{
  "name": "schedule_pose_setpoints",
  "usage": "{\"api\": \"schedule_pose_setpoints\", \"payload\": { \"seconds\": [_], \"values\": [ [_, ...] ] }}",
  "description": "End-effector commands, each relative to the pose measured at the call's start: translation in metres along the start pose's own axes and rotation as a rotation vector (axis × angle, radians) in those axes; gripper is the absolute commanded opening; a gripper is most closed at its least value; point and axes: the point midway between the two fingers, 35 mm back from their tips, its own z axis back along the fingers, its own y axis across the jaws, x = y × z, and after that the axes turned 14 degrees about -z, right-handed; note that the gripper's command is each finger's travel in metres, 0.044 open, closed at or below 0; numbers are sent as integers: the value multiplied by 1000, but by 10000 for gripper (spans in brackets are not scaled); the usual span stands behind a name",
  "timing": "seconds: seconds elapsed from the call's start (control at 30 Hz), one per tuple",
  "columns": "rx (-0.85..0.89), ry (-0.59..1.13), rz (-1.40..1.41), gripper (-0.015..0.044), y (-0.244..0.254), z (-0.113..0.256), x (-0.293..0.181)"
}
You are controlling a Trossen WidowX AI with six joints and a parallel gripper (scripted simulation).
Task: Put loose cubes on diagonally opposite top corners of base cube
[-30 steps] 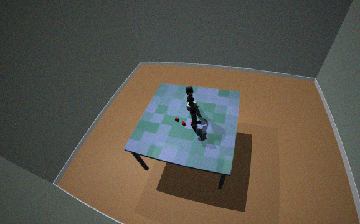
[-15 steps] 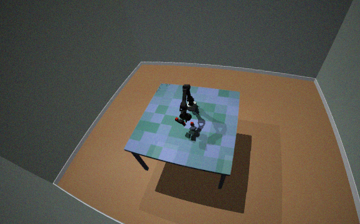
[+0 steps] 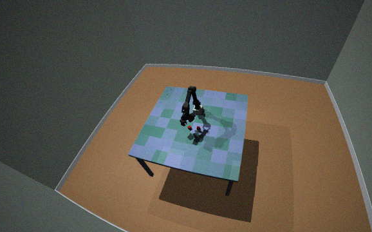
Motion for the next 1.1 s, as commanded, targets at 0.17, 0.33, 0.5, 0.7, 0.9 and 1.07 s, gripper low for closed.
{"api": "schedule_pose_setpoints", "payload": {
  "seconds": [0.17, 0.33, 0.5, 0.7, 0.9, 1.07],
  "values": [
    [18, 15, -10, 265, 4, -49, -5],
    [18, 15, -10, 265, 5, -64, -5],
    [18, 15, -10, 265, 5, -67, -5],
    [18, 15, -10, 265, 5, -77, -5],
    [18, 15, -10, 265, 5, -87, -5],
    [18, 15, -10, 265, 5, -95, -6]
  ]
}}
